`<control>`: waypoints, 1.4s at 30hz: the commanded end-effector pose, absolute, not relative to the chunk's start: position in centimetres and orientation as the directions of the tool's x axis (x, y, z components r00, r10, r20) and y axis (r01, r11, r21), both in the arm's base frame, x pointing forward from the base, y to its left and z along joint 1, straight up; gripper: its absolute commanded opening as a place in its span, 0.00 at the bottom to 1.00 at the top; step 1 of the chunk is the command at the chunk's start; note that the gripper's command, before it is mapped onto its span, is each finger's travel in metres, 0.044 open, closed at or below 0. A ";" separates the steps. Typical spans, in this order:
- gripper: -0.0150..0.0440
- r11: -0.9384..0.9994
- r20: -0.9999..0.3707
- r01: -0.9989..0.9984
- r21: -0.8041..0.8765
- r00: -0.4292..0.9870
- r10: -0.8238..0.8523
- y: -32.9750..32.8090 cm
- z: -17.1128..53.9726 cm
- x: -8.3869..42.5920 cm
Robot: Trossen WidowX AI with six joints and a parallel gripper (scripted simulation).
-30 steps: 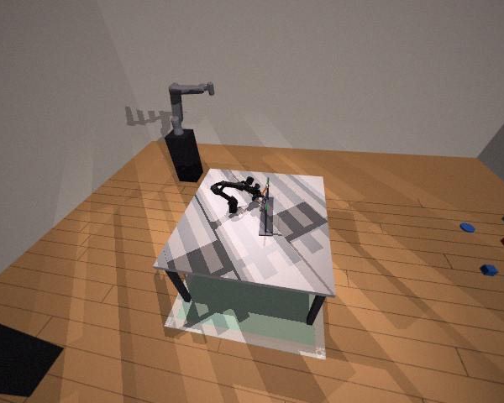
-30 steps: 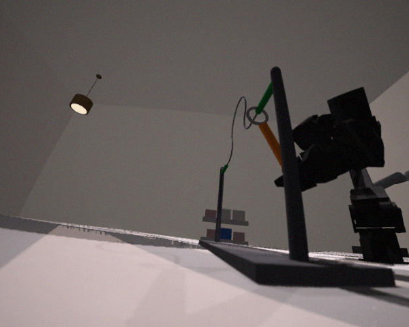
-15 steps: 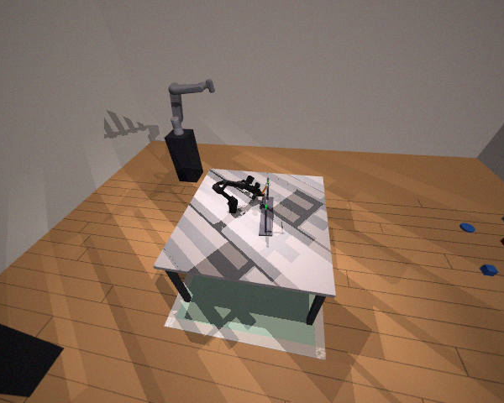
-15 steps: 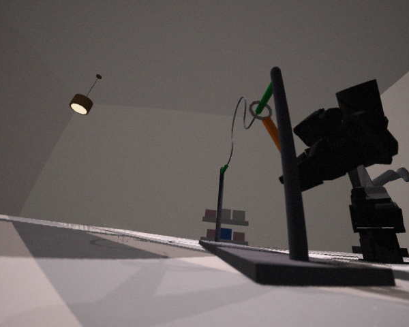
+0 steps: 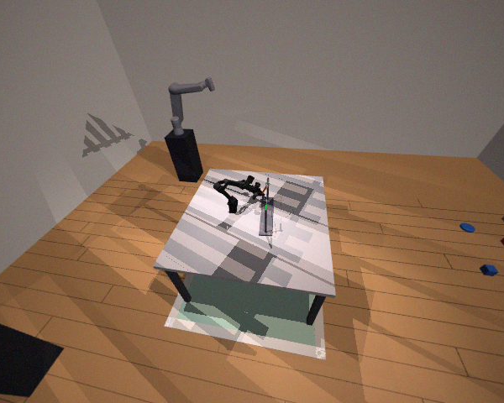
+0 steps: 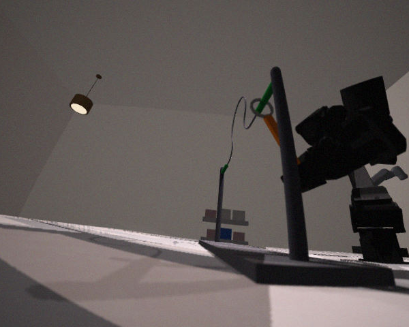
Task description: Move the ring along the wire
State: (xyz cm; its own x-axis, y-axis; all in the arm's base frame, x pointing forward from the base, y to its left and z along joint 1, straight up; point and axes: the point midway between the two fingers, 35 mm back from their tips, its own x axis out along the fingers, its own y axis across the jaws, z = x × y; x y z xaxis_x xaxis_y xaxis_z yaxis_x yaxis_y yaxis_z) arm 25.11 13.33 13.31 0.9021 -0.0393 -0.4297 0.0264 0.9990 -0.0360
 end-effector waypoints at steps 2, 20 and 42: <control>0.00 0.999 -0.429 0.031 -0.037 0.902 -0.044 13.2 12.9 25.1; 0.00 0.999 -0.429 0.031 -0.037 0.902 -0.044 13.2 12.9 25.1; 0.53 0.999 -0.441 0.032 -0.036 0.897 -0.044 13.6 13.9 22.6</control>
